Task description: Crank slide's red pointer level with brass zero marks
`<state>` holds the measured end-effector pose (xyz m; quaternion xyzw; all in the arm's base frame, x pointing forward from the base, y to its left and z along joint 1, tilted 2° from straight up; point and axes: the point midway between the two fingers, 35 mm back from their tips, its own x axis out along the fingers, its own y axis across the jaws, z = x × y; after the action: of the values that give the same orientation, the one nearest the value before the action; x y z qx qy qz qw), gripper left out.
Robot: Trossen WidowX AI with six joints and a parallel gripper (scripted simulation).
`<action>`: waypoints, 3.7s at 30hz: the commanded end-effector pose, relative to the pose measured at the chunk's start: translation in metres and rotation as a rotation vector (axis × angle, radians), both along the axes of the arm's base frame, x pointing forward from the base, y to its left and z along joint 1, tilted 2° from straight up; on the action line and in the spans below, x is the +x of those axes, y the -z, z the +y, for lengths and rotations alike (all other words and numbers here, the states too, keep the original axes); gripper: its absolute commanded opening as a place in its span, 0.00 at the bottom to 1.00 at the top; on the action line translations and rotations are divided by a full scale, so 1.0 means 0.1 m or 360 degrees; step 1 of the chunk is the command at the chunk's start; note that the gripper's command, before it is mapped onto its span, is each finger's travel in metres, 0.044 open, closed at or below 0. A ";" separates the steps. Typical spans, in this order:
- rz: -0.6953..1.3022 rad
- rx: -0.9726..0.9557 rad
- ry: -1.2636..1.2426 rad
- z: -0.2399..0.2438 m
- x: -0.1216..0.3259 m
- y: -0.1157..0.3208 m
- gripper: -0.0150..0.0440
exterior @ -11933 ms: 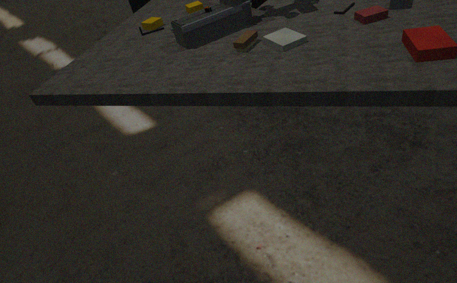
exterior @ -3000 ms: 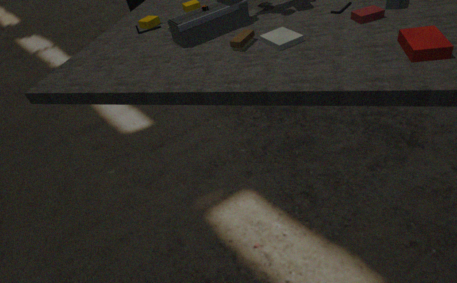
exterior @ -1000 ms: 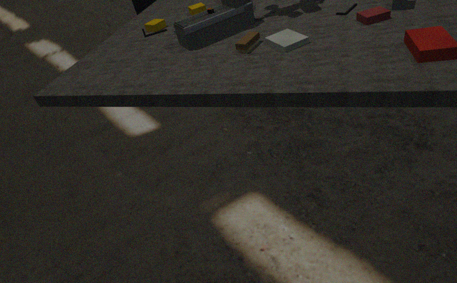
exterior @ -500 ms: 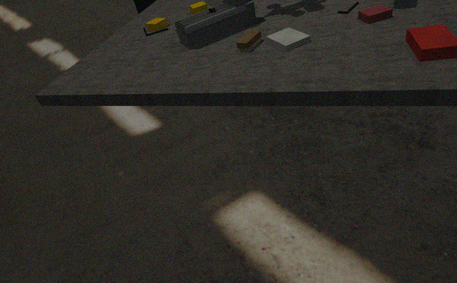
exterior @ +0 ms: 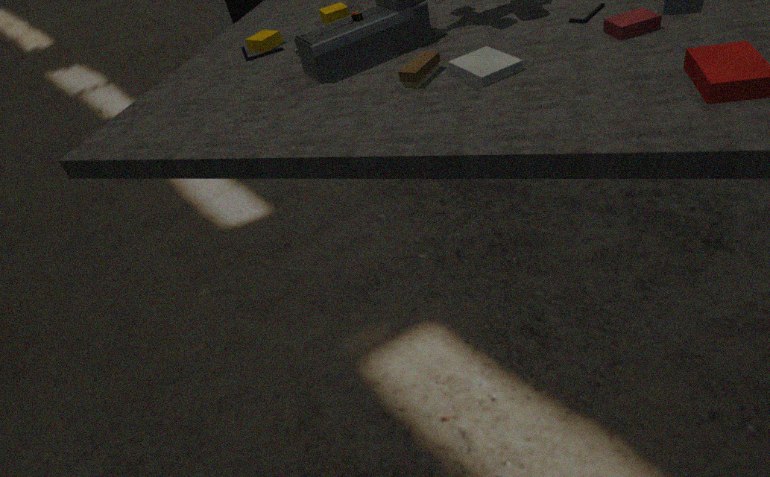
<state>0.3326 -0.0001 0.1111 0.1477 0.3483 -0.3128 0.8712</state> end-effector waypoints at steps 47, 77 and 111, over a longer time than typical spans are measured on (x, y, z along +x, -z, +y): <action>-0.0016 0.0010 -0.0011 0.15 0.13 0.11 0.79; -0.0002 0.0003 -0.0005 0.11 0.09 -1.00 1.00; 0.0163 0.0134 -0.0756 -1.15 0.64 -1.13 1.00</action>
<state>0.3916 -0.1068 0.2198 0.0900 0.4372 -0.1146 0.8875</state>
